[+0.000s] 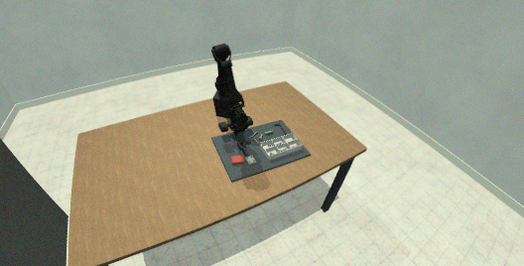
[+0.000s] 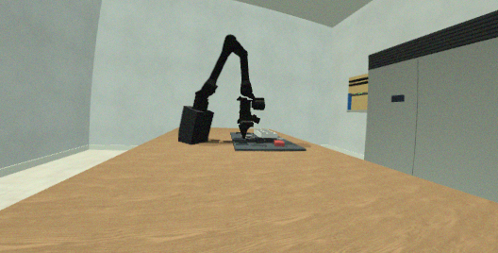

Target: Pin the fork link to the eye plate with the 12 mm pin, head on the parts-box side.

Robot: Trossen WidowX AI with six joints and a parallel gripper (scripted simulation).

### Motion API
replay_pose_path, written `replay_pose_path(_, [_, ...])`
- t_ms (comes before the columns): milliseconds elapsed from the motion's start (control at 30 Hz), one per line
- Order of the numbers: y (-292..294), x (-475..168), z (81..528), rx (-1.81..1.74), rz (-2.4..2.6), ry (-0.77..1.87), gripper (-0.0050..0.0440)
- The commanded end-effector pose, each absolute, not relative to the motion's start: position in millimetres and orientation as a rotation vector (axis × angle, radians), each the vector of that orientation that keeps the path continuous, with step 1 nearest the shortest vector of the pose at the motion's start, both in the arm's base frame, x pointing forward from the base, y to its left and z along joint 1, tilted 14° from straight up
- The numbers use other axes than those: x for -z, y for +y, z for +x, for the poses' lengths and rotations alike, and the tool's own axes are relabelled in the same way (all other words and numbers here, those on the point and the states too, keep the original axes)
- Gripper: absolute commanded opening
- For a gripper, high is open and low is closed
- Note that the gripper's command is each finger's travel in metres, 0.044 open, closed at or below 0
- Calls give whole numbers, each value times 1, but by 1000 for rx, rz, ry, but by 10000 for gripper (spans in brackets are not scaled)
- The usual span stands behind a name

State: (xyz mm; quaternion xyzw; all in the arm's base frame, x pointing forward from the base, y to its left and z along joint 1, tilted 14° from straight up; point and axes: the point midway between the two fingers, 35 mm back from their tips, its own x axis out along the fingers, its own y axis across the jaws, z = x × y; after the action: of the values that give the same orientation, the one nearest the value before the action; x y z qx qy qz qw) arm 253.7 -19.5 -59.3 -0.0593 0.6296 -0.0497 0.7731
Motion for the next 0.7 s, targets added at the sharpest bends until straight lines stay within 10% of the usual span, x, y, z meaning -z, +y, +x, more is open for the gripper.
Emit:
replay_pose_path(0, [-22, 71, 252, 106, -131, 1375, 0])
replay_pose_path(667, [-21, 67, 257, 106, -131, 1375, 0])
